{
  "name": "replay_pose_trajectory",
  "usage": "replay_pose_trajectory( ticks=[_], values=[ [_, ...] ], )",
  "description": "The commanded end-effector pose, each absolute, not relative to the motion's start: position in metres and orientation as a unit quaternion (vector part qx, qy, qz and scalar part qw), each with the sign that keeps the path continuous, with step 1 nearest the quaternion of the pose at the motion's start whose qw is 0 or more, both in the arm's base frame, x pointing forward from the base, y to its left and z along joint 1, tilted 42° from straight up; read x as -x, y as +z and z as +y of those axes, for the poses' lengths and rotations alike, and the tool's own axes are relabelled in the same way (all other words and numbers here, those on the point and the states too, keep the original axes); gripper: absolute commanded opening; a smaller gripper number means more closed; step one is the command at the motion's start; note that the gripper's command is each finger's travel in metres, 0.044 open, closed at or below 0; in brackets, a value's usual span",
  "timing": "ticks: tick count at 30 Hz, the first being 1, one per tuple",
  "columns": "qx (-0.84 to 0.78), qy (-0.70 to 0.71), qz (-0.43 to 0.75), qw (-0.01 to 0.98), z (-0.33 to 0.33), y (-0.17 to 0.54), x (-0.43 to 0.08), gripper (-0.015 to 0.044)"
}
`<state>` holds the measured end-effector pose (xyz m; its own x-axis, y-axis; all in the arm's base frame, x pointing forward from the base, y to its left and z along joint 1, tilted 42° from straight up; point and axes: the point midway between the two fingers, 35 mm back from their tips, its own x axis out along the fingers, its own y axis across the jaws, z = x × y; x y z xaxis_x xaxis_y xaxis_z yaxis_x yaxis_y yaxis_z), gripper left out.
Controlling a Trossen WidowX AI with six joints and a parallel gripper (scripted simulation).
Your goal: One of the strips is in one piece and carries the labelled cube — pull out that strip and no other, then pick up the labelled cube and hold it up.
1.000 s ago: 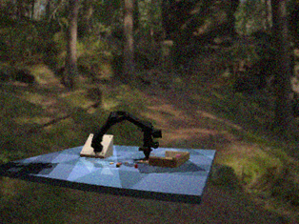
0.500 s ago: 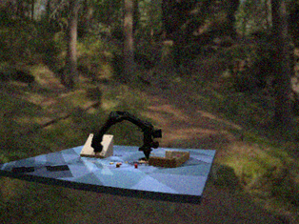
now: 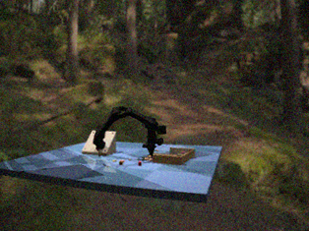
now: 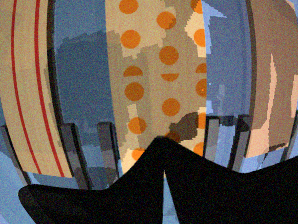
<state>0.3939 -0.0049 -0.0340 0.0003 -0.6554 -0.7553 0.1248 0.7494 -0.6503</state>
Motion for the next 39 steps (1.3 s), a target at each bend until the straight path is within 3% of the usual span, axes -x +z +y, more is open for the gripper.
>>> replay_pose_trajectory(
  ticks=[1,39],
  values=[
    [0.206,-0.291,0.646,0.675,-0.009,-0.037,-0.394,0.0],
    [0.206,-0.291,0.647,0.674,-0.003,-0.045,-0.343,0.0]
  ],
)
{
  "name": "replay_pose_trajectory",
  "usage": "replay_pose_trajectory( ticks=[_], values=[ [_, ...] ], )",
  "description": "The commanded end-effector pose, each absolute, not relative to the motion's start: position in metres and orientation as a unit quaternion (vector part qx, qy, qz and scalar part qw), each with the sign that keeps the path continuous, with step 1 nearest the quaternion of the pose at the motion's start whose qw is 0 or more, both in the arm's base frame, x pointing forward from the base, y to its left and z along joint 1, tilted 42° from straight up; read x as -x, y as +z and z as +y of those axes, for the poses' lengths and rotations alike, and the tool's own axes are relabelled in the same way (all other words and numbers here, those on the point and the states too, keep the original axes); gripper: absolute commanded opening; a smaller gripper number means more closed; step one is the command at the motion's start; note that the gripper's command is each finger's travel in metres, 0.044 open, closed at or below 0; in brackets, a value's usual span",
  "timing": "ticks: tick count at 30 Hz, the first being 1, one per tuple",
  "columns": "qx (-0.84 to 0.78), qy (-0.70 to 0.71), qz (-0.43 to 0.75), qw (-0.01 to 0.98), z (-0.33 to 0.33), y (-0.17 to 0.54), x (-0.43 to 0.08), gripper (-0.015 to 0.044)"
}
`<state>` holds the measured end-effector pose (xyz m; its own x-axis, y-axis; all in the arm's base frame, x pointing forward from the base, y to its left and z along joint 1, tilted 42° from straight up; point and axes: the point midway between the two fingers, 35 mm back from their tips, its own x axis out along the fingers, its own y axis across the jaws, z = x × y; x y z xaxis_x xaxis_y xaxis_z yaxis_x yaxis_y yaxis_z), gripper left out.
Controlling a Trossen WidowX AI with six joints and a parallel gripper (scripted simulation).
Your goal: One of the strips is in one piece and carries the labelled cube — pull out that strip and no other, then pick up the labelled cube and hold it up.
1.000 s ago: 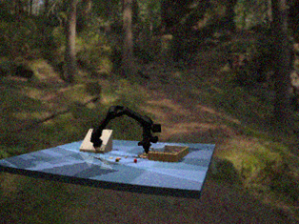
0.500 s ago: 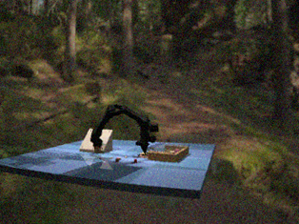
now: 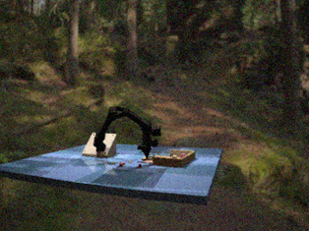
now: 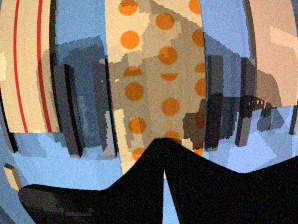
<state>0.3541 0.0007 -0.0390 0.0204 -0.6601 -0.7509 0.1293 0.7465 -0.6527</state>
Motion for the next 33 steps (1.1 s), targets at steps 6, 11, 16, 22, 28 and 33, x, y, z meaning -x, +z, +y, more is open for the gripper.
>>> replay_pose_trajectory(
  ticks=[6,11,16,22,28,33],
  values=[
    [0.206,-0.291,0.647,0.674,-0.002,-0.046,-0.334,0.0],
    [0.206,-0.29,0.647,0.674,-0.001,-0.047,-0.326,0.0],
    [0.206,-0.29,0.648,0.674,-0.001,-0.048,-0.319,0.0],
    [0.206,-0.29,0.648,0.674,0.0,-0.049,-0.31,0.0],
    [0.206,-0.29,0.648,0.673,0.001,-0.049,-0.301,0.0],
    [0.206,-0.29,0.648,0.673,0.002,-0.05,-0.294,0.0]
  ],
)
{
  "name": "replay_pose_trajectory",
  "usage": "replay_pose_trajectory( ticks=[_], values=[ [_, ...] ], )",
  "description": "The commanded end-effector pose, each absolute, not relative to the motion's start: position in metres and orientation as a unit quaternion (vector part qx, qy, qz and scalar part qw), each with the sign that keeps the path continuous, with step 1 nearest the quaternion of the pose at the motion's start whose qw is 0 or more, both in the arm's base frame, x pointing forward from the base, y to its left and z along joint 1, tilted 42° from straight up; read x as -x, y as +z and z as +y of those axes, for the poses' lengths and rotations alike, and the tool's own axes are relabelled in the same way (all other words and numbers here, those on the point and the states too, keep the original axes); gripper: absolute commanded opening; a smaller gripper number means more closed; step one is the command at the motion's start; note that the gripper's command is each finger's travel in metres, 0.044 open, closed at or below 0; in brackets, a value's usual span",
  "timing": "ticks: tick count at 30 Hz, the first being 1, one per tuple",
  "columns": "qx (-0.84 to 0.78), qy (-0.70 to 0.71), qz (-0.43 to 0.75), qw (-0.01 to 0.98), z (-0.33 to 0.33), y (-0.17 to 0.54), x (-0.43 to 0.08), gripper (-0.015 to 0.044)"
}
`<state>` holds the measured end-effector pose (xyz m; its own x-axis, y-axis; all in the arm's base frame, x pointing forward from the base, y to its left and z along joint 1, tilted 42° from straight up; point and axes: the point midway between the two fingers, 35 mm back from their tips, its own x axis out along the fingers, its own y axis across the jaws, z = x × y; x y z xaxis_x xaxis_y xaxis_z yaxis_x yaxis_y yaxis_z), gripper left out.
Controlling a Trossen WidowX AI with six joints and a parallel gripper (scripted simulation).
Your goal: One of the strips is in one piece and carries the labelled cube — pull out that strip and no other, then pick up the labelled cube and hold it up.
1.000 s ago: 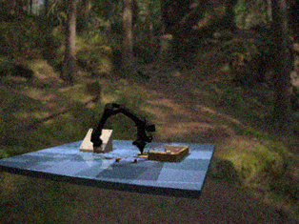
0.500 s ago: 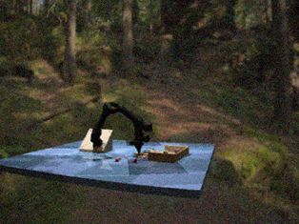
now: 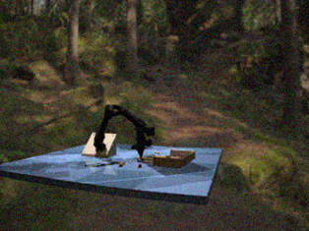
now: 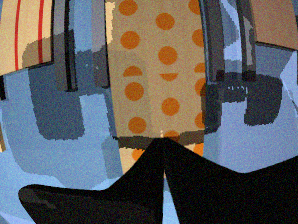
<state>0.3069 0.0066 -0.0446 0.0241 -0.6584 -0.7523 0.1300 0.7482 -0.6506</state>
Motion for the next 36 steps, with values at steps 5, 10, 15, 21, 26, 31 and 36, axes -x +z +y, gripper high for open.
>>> replay_pose_trajectory(
  ticks=[5,10,15,21,26,31,36],
  values=[
    [0.206,-0.29,0.648,0.673,0.003,-0.051,-0.287,0.0],
    [0.206,-0.29,0.648,0.673,0.004,-0.052,-0.28,0.0],
    [0.206,-0.29,0.648,0.673,0.005,-0.052,-0.273,0.0],
    [0.207,-0.29,0.649,0.673,0.006,-0.053,-0.264,0.0],
    [0.207,-0.29,0.649,0.673,0.007,-0.054,-0.256,0.0],
    [0.207,-0.29,0.649,0.672,0.008,-0.055,-0.249,0.0],
    [0.207,-0.29,0.649,0.672,0.008,-0.055,-0.242,0.0]
  ],
)
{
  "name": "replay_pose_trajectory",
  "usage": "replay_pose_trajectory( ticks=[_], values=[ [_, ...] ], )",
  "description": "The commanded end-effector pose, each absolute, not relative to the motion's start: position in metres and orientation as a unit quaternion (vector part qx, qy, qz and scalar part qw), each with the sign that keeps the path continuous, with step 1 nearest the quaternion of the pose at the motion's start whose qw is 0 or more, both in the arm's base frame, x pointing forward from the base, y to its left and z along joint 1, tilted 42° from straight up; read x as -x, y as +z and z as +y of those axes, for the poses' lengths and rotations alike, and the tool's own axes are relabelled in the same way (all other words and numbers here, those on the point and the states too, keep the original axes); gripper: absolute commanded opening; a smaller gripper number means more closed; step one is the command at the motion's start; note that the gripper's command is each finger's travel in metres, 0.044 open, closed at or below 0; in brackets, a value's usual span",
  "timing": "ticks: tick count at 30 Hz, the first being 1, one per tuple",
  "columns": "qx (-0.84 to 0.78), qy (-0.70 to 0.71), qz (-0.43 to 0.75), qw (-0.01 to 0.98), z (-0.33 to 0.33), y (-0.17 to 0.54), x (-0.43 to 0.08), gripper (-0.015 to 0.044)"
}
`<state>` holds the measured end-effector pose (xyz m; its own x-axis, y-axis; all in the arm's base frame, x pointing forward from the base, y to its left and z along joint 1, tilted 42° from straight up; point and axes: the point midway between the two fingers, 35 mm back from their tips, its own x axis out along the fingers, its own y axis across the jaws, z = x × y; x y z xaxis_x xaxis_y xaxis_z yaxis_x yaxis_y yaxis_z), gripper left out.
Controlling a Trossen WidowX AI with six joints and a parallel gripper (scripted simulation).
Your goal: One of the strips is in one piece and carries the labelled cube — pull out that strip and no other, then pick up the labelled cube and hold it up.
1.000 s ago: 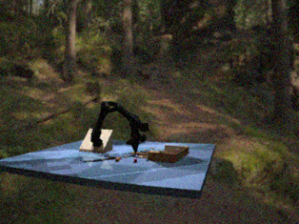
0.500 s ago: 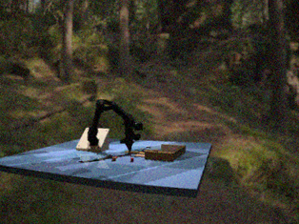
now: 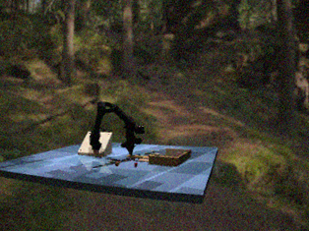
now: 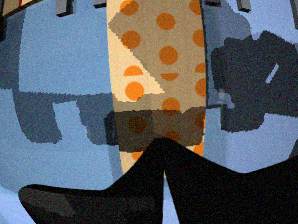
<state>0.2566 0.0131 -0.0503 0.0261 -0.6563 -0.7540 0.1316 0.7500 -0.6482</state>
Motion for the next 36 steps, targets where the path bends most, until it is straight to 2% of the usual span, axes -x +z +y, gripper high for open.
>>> replay_pose_trajectory(
  ticks=[1,36],
  values=[
    [0.207,-0.29,0.649,0.672,0.009,-0.055,-0.241,0.0],
    [0.207,-0.289,0.65,0.672,0.012,-0.058,-0.21,0.0]
  ],
)
